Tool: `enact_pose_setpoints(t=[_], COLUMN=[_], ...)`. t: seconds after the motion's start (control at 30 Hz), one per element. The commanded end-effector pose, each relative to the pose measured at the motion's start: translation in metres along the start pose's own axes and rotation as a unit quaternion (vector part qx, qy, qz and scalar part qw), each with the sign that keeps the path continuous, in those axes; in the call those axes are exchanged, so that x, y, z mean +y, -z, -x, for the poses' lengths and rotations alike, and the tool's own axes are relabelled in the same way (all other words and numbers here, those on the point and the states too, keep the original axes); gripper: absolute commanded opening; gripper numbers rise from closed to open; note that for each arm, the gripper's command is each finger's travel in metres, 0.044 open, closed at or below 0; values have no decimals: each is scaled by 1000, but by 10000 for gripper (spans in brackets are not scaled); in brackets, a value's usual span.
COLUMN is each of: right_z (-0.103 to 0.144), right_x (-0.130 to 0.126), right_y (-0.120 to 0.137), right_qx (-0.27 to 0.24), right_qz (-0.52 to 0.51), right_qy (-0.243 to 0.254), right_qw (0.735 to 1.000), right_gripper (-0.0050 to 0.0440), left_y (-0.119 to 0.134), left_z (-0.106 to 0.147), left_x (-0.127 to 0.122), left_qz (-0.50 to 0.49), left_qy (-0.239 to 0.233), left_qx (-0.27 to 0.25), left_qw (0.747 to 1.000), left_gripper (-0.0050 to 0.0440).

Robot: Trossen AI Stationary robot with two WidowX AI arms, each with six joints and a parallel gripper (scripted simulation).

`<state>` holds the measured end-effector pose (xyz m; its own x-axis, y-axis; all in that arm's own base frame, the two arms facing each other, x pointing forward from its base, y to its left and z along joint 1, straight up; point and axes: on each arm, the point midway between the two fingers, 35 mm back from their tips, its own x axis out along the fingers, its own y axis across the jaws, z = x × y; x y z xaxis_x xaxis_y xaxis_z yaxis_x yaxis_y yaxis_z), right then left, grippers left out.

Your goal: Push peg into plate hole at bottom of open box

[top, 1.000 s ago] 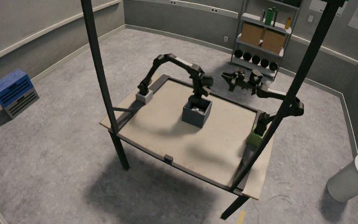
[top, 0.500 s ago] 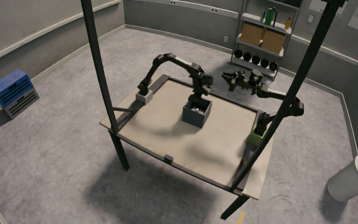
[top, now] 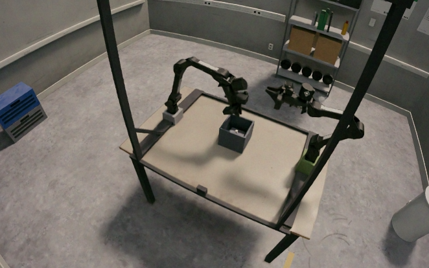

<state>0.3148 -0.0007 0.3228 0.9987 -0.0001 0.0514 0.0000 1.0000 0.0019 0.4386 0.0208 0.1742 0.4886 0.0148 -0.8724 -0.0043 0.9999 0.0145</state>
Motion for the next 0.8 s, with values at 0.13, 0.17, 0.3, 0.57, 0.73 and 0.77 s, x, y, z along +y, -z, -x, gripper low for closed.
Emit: enact_pose_setpoints(t=[0.13,0.17,0.3,0.57,0.73,0.77], right_z=[-1,0,-1,-1,-1,-1], right_x=[1,1,1,0,1,1], right_y=[-13,-13,-13,-14,-14,-14], right_qx=[-14,-14,-14,-14,-15,-14], right_qz=[2,2,2,3,3,3], right_qy=[1,0,1,1,0,1], right_qw=[1000,1000,1000,1000,1000,1000], right_gripper=[126,126,126,126,126,126], left_y=[-13,-13,-12,-2,12,15], left_z=[56,63,90,130,164,170], left_x=[-5,-5,-8,-12,-15,-16], left_qz=[1,1,2,3,5,5], left_qy=[-6,-6,-6,-4,0,0], left_qx=[-151,-170,-244,-353,-442,-458], left_qw=[989,986,970,936,897,889], left_gripper=[117,117,117,117,117,117])
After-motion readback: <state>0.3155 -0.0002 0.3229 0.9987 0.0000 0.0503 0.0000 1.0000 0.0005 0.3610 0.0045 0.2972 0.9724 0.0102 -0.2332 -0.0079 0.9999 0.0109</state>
